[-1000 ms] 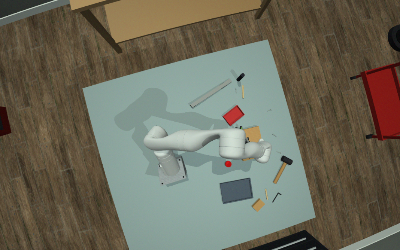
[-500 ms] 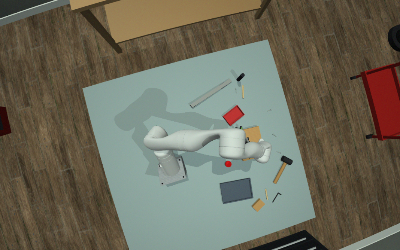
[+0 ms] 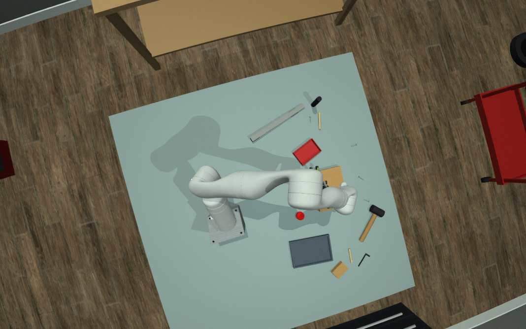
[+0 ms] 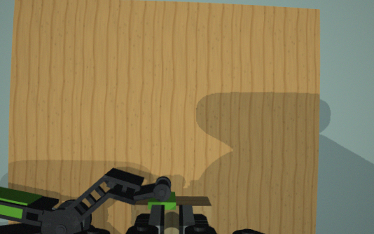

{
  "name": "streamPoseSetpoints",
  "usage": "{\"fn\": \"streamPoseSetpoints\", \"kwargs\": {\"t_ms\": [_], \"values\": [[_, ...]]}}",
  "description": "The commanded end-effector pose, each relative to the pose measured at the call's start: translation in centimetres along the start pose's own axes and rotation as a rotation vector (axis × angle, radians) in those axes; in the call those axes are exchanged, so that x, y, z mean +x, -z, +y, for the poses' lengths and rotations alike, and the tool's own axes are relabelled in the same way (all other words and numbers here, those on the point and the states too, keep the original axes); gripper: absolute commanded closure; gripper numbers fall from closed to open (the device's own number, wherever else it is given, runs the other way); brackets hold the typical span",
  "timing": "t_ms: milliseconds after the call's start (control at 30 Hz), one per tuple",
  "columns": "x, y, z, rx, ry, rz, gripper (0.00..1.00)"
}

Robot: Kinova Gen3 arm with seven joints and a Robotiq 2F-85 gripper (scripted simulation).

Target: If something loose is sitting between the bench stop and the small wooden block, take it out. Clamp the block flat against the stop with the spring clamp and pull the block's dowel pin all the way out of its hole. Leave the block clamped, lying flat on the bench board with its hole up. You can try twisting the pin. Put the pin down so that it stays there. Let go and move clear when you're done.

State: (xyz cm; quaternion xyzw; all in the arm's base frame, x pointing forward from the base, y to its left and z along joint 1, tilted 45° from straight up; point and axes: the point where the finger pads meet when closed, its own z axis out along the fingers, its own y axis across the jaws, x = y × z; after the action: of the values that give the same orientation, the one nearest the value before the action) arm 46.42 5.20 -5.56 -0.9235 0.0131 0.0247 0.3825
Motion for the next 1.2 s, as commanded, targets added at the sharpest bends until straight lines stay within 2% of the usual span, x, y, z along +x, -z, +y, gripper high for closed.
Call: {"fn": "streamPoseSetpoints", "kwargs": {"t_ms": [0, 1167], "values": [[0.14, 0.03, -0.04, 0.000, 0.012, 0.006, 0.90], [0.14, 0.03, -0.04, 0.000, 0.034, 0.006, 0.90]]}}
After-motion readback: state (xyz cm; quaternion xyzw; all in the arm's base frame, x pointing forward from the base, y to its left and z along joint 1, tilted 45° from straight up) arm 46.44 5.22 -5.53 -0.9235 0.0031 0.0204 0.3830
